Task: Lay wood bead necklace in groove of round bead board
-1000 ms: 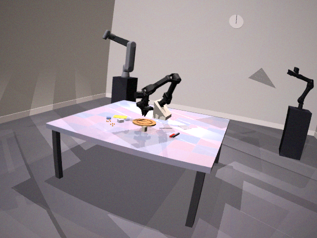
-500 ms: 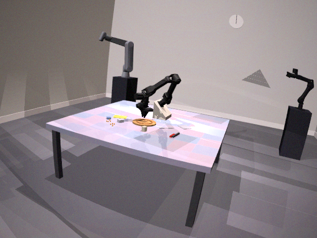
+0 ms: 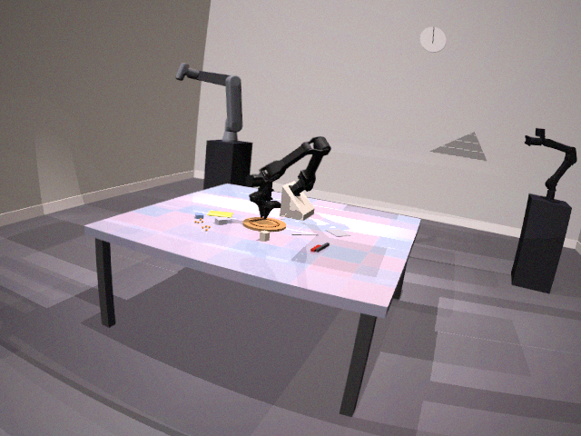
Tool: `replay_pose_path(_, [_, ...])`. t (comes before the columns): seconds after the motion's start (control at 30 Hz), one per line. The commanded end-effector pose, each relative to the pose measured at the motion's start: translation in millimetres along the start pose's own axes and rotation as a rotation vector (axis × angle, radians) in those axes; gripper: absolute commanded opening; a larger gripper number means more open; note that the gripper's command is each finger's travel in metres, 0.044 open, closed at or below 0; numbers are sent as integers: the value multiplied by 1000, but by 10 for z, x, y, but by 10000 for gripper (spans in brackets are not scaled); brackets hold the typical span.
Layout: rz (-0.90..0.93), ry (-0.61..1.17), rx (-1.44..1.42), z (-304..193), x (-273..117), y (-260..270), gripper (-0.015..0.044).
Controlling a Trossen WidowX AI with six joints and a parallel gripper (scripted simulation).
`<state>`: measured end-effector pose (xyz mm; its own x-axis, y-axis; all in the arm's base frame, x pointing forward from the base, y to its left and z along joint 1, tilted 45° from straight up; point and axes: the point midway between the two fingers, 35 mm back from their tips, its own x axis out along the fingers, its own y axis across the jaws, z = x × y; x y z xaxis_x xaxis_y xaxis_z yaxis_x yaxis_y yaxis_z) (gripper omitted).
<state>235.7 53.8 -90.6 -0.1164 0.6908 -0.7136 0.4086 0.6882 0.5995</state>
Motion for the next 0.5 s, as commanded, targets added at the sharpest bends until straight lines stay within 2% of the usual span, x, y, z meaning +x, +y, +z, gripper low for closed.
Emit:
replay_pose_path(0.0, [0, 0, 0, 0, 0, 0, 94])
replay_pose_path(0.13, [0, 0, 0, 0, 0, 0, 0])
replay_pose_path(0.47, [0, 0, 0, 0, 0, 0, 0])
